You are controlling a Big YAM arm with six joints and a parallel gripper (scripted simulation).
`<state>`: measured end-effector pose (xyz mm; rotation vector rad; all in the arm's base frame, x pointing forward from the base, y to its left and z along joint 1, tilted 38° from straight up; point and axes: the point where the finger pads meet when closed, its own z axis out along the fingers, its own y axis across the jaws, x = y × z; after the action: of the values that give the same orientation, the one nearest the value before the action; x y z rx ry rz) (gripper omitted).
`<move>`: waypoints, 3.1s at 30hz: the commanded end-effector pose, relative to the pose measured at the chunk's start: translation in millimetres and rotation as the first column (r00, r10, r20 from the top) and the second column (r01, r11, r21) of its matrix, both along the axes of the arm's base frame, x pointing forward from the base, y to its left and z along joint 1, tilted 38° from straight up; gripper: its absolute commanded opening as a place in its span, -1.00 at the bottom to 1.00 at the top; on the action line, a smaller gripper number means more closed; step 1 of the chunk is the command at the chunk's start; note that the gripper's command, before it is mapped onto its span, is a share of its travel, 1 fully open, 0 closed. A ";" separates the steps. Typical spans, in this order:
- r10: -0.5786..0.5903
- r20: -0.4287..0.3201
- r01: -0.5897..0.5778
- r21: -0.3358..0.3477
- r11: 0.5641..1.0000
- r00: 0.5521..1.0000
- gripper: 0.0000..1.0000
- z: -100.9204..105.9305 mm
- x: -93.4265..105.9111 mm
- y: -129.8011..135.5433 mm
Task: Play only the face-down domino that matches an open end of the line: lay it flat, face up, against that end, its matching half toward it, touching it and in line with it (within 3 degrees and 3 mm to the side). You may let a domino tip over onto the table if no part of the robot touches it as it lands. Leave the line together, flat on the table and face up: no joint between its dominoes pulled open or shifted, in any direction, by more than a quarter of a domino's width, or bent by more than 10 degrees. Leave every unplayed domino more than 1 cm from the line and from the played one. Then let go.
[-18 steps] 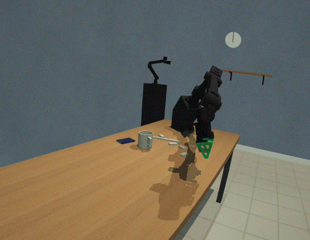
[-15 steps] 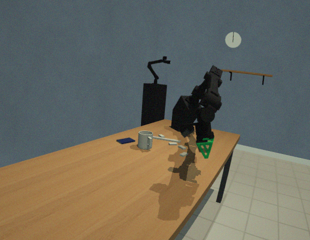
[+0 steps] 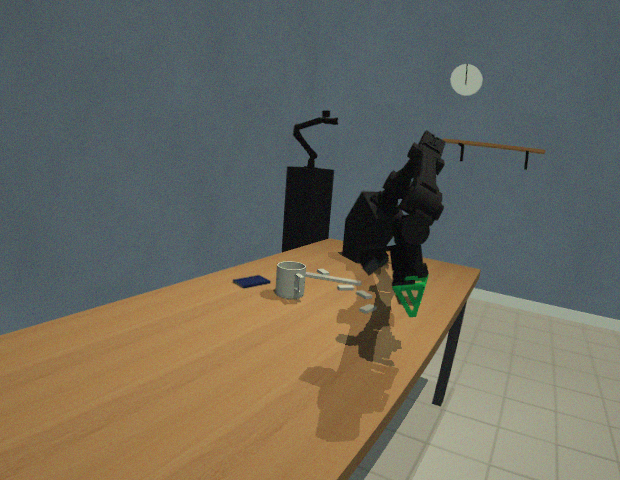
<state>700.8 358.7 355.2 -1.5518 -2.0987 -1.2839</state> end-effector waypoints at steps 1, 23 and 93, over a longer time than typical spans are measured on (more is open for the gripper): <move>0.000 0.050 0.000 -0.007 1.000 0.999 1.00 14.1 0.3 -8.9; 0.026 0.154 -0.016 -0.067 0.998 0.988 1.00 8.8 1.5 -25.2; 0.060 0.343 -0.011 -0.142 0.990 0.937 1.00 39.0 0.3 -58.1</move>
<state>698.8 319.9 328.7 -1.4308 -2.4405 -1.3899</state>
